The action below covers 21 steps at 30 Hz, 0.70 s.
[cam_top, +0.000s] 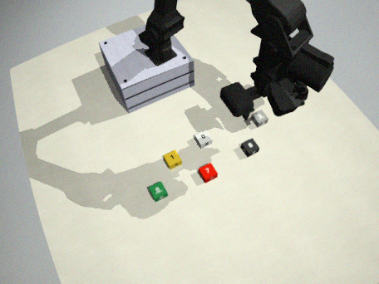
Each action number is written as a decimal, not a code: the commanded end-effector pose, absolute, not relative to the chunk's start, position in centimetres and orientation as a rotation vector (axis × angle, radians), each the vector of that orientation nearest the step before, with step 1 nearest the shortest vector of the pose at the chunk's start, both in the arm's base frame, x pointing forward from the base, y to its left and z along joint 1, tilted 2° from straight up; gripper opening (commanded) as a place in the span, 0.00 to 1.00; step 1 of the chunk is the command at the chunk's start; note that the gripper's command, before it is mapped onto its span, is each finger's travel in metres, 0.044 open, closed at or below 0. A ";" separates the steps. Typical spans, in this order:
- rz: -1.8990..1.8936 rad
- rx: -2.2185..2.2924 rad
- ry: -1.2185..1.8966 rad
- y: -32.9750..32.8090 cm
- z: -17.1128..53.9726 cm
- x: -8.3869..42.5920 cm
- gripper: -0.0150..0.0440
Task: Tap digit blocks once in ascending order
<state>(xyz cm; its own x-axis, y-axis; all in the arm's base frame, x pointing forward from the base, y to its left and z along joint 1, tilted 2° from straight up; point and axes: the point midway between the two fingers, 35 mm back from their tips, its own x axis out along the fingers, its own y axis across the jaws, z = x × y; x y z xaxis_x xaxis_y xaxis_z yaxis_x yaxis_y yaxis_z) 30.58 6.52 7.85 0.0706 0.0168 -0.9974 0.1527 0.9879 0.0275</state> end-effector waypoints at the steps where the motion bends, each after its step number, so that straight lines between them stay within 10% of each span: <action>1: -0.084 0.128 1.500 10.7 7.9 28.3 0.93; 21: -0.083 0.129 1.501 12.3 7.8 27.2 0.93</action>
<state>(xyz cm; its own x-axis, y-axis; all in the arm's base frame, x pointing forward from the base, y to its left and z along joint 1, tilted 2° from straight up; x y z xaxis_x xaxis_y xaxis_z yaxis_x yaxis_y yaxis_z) 27.16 12.33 7.76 0.0647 0.0269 -0.9975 0.1298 0.9909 0.0351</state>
